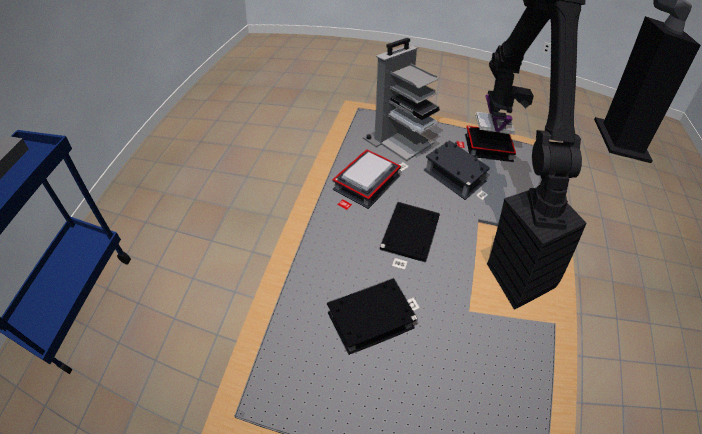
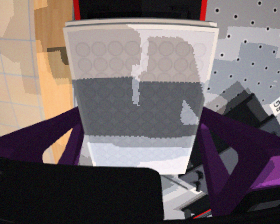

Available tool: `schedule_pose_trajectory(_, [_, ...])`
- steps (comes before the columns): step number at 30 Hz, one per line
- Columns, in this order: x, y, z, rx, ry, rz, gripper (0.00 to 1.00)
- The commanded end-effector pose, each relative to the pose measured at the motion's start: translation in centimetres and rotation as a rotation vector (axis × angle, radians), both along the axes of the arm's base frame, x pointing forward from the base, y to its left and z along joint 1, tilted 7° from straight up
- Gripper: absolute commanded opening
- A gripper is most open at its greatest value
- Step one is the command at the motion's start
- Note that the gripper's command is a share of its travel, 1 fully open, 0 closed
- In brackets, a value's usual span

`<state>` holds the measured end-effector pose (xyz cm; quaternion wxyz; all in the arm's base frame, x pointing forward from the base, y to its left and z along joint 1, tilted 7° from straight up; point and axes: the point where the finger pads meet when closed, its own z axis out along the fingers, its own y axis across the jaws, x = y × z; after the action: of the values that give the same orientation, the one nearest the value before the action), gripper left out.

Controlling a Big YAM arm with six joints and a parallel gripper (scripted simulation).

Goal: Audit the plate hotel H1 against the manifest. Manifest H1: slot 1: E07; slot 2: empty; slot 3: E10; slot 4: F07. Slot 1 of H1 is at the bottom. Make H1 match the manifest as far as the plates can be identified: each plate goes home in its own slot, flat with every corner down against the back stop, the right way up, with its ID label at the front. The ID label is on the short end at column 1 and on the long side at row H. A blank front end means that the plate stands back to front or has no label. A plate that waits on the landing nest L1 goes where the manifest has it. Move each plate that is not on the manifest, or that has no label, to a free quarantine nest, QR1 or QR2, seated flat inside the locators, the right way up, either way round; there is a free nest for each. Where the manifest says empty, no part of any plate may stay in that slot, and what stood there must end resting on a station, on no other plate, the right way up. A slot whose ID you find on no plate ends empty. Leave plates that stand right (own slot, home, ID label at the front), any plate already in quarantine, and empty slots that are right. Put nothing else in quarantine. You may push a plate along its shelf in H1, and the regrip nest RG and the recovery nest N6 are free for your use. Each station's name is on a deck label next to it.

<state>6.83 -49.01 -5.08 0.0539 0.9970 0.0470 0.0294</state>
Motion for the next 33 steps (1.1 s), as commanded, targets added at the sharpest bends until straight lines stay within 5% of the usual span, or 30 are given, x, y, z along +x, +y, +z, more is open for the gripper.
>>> schedule_pose_trajectory(1, [0.7,-2.4,0.8,-0.049,-0.004,-0.004,0.86])
schedule_pose_trajectory(33, [0.8,-2.5,-1.2,-0.046,-0.003,-0.004,0.86])
